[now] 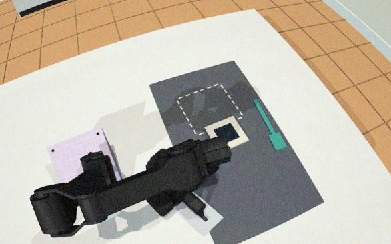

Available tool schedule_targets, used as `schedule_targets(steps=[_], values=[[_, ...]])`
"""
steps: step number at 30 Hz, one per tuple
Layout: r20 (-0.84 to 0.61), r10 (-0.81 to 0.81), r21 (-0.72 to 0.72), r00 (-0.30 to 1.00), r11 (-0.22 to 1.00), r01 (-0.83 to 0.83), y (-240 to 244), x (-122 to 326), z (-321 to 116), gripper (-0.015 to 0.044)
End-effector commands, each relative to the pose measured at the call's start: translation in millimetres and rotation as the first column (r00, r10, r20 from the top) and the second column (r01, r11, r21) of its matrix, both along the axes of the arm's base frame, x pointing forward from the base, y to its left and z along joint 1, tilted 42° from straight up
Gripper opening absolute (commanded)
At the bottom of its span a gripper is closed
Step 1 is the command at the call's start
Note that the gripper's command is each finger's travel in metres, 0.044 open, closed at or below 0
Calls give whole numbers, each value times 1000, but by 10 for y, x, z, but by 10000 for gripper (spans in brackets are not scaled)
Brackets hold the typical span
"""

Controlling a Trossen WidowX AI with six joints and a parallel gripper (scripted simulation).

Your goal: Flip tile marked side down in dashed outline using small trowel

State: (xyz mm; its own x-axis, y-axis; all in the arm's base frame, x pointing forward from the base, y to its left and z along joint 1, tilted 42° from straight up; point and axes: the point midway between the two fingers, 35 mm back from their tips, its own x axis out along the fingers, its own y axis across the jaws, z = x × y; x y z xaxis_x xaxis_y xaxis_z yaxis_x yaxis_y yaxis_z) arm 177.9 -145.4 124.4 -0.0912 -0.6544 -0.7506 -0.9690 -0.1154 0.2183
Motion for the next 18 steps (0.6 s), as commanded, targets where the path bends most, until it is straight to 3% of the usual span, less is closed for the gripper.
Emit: schedule_targets(steps=[1,4,18], values=[[8,-14,-10,1000,1000,14,-22,-5,8,209],[8,-14,-10,1000,1000,14,-22,-5,8,270],[8,-14,-10,1000,1000,14,-22,-5,8,270]])
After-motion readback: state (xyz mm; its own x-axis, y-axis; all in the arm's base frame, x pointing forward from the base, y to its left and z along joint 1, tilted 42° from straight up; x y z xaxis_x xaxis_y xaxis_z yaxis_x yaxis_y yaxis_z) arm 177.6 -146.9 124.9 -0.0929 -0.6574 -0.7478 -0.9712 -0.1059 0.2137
